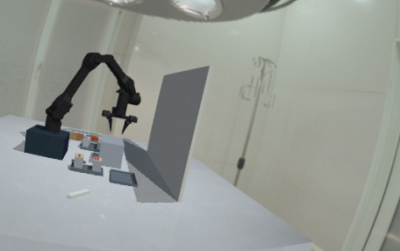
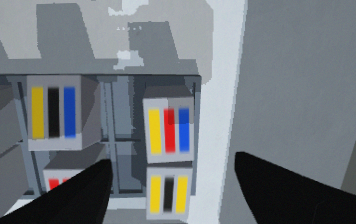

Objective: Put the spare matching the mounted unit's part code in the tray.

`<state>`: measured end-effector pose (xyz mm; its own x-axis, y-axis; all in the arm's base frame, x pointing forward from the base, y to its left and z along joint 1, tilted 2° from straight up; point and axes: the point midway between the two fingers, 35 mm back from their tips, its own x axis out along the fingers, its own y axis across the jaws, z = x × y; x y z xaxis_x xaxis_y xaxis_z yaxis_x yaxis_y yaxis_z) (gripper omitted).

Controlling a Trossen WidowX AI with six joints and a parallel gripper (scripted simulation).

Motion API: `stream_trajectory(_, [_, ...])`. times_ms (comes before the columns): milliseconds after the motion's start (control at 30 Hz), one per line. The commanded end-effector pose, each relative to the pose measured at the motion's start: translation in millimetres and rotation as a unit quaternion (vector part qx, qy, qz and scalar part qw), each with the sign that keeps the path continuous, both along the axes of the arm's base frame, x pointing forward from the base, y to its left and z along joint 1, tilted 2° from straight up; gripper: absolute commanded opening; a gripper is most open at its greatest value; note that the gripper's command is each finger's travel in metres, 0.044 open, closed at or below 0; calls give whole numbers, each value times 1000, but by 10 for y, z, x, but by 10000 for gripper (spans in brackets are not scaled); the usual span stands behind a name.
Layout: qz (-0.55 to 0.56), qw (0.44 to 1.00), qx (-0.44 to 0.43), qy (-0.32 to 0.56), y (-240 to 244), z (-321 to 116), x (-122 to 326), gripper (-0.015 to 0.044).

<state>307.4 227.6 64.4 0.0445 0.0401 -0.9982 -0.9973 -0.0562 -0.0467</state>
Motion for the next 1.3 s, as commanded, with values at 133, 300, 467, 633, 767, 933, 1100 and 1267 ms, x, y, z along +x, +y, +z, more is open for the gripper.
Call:
stream_trajectory(133, [2,1000,-2,-1,0,-119,12,300])
stream_trajectory(300, [2,1000,-2,-1,7,-202,20,300])
stream_trajectory(467, [2,1000,-2,-1,12,-284,27,300])
stream_trajectory(633, [2,1000,-2,-1,16,-367,32,300])
stream_trajectory(767, [2,1000,-2,-1,18,-432,35,300])
stream_trajectory(933, [2,1000,-2,-1,20,-514,37,300])
stream_trajectory(1100, [2,1000,-2,-1,20,-596,37,300])
stream_trajectory(1267, [2,1000,-2,-1,19,-677,36,300])
